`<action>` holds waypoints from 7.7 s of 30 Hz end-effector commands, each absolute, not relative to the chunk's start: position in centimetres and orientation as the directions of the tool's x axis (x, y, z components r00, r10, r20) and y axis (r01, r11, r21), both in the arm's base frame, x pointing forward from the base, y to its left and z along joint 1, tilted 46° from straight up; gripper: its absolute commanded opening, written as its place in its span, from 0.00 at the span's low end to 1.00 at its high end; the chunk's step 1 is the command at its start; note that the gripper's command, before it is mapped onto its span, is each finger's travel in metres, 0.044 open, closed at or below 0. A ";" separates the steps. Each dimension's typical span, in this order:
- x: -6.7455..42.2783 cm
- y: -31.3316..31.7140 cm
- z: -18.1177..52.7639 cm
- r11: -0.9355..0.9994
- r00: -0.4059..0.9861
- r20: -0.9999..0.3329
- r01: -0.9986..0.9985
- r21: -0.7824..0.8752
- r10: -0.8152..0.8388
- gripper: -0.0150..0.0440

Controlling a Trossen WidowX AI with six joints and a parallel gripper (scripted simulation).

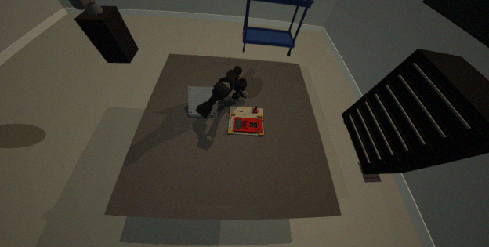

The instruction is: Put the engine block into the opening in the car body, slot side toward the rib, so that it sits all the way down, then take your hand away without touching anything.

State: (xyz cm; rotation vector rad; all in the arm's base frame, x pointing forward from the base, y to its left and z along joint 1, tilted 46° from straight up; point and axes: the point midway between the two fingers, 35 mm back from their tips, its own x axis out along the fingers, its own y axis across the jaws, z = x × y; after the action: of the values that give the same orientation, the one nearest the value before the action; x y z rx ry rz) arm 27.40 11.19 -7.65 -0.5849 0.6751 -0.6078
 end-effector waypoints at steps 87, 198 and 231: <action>24.9 11.2 -9.4 0.593 0.595 -0.416 0.131 -0.794 -0.688 1.00; 27.1 9.8 -9.2 -0.667 -0.010 -0.705 -0.316 0.675 -0.709 1.00; 27.5 9.7 -9.5 -0.689 0.025 -0.719 -0.310 0.655 -0.695 0.25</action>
State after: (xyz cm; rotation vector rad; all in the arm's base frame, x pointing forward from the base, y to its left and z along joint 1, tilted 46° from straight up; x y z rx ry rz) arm 27.20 9.21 -9.93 1.9668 -1.0568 -1.7203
